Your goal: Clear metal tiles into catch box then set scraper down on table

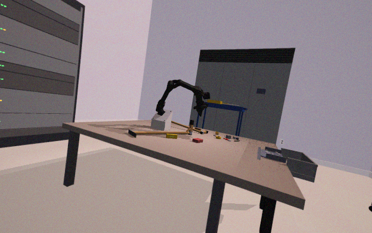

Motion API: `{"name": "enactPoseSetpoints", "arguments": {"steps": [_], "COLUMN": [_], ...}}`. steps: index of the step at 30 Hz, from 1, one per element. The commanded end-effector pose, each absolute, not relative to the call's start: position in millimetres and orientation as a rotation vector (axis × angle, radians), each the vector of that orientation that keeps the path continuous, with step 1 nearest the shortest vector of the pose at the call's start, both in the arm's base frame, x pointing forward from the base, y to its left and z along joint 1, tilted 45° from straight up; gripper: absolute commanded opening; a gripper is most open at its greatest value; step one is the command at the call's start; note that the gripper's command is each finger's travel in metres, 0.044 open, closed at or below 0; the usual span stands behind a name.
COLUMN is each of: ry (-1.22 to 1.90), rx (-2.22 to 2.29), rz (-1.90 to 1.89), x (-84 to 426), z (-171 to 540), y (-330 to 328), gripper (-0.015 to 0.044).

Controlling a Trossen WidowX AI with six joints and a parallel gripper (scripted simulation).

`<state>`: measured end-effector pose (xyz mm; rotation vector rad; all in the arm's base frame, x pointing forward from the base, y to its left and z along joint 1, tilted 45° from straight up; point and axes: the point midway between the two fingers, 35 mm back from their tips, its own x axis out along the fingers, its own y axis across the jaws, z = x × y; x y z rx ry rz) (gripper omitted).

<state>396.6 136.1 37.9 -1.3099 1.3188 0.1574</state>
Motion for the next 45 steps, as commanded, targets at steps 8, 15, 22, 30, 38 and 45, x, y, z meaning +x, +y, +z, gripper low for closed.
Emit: {"name": "enactPoseSetpoints", "arguments": {"steps": [8,15,22,30,38,45], "ry": [1.353,1.378,1.403,1.432,1.463,1.49], "rx": [-1.361,-1.39,-1.418,-1.449,-1.479,-1.504], "rz": [0.177,0.191,0.207,0.226,0.248,0.267], "x": [381.6,369.5,355.3,336.9,316.5,297.1], "z": [62.9,76.6,88.6,100.0,109.0,114.9], "y": [99.3,75.7,52.8,27.9,4.5,-14.5], "gripper": [0.0,0.0,0.0,0.0,0.0,0.0]}}
